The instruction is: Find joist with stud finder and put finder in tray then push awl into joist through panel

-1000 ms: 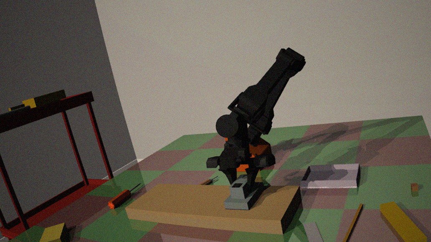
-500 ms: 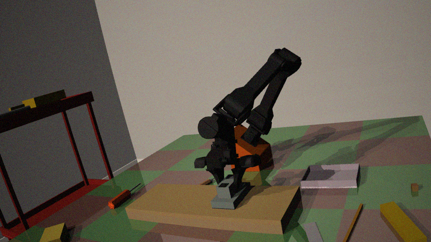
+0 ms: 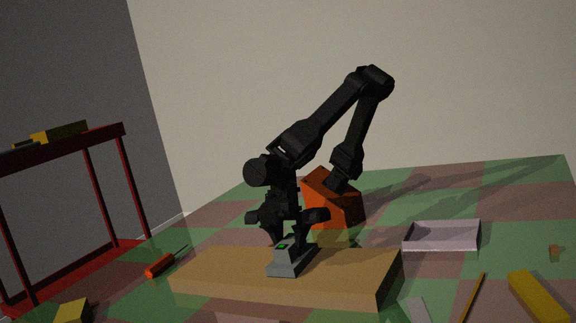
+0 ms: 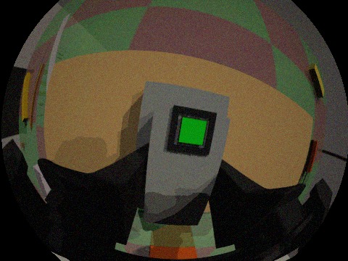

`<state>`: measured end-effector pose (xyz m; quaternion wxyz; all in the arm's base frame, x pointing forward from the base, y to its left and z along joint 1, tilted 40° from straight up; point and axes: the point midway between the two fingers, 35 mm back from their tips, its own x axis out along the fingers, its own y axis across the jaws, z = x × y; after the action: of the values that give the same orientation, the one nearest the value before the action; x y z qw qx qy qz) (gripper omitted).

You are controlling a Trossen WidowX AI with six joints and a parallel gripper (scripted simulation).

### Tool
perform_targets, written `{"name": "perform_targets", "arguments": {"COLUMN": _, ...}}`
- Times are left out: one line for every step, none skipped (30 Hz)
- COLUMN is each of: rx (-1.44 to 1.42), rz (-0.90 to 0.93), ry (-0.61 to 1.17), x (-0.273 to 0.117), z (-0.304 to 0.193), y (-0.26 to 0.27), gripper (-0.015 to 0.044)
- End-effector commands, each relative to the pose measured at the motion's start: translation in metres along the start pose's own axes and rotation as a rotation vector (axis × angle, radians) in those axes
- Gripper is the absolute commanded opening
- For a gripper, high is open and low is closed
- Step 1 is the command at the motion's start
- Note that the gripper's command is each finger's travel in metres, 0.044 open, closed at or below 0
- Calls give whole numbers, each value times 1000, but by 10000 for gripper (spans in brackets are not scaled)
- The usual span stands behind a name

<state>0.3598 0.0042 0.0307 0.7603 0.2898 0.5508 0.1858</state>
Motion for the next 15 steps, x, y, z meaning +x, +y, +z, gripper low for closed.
{"name": "perform_targets", "arguments": {"rx": 1, "rz": -1, "ry": 0, "x": 0, "z": 0, "y": -14, "gripper": 0}}
{"name": "perform_targets", "arguments": {"rx": 1, "rz": -1, "ry": 0, "x": 0, "z": 0, "y": -16, "gripper": 0}}
{"name": "perform_targets", "arguments": {"rx": 1, "rz": -1, "ry": 0, "x": 0, "z": 0, "y": -19, "gripper": 0}}
{"name": "perform_targets", "arguments": {"rx": 1, "rz": -2, "ry": 0, "x": 0, "z": 0, "y": -22, "gripper": 0}}
{"name": "perform_targets", "arguments": {"rx": 0, "rz": -2, "ry": 0, "x": 0, "z": 0, "y": -25, "gripper": 0}}
{"name": "perform_targets", "arguments": {"rx": 0, "rz": -2, "ry": 0, "x": 0, "z": 0, "y": -28, "gripper": 0}}
{"name": "perform_targets", "arguments": {"rx": 0, "rz": -2, "ry": 0, "x": 0, "z": 0, "y": -30, "gripper": 0}}
{"name": "perform_targets", "arguments": {"rx": 0, "rz": -2, "ry": 0, "x": 0, "z": 0, "y": -33, "gripper": 0}}
{"name": "perform_targets", "arguments": {"rx": 0, "rz": -2, "ry": 0, "x": 0, "z": 0, "y": -36, "gripper": 0}}
{"name": "perform_targets", "arguments": {"rx": 0, "rz": -2, "ry": 0, "x": 0, "z": 0, "y": -39, "gripper": 0}}
{"name": "perform_targets", "arguments": {"rx": 0, "rz": -3, "ry": 0, "x": 0, "z": 0, "y": -41, "gripper": 0}}
{"name": "perform_targets", "arguments": {"rx": 0, "rz": -3, "ry": 0, "x": 0, "z": 0, "y": -44, "gripper": 0}}
{"name": "perform_targets", "arguments": {"rx": 0, "rz": -3, "ry": 0, "x": 0, "z": 0, "y": -47, "gripper": 0}}
{"name": "perform_targets", "arguments": {"rx": 0, "rz": -3, "ry": 0, "x": 0, "z": 0, "y": -50, "gripper": 0}}
{"name": "perform_targets", "arguments": {"rx": 0, "rz": -3, "ry": 0, "x": 0, "z": 0, "y": -53, "gripper": 0}}
